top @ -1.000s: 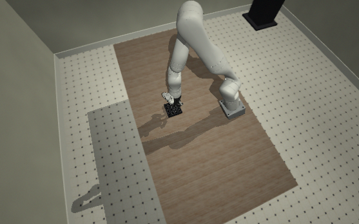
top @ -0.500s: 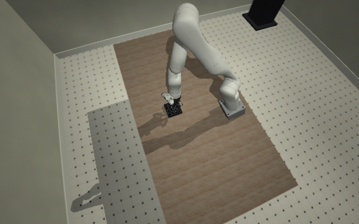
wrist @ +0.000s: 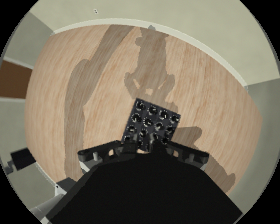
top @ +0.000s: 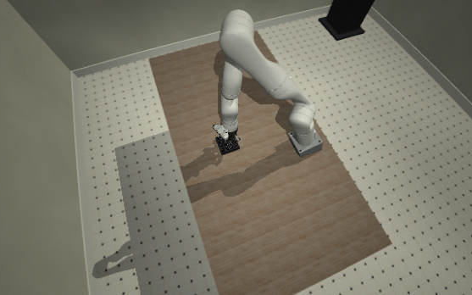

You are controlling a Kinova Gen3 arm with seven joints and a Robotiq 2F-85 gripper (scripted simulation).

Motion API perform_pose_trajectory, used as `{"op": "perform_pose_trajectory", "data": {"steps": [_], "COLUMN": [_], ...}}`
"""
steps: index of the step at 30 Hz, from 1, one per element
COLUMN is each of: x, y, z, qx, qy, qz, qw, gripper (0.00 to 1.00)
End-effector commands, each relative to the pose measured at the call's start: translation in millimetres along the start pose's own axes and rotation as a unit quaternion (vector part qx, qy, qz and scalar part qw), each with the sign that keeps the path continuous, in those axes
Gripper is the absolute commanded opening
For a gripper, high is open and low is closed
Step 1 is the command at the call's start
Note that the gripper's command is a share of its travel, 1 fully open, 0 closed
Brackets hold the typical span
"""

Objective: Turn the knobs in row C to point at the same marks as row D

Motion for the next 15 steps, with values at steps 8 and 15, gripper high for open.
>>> {"op": "perform_pose_trajectory", "data": {"steps": [8, 15], "x": [-1.8, -1.9], "y": [9.2, 12.3], "z": [-3.2, -3.2], "qx": [-0.002, -0.001], "qy": [-0.003, -0.003], "qz": [0.001, 0.002], "qw": [1.000, 1.000], "gripper": [0.19, 0.19]}}
Point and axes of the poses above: the point where the finger pads meet when closed, its own y axis out along the fingers, its own z axis across the jaws, x = y × z, the point moved 3 cm from there along -y, back along the fingers, and after that the axes turned 10 degrees about y, right-handed, at the moved point
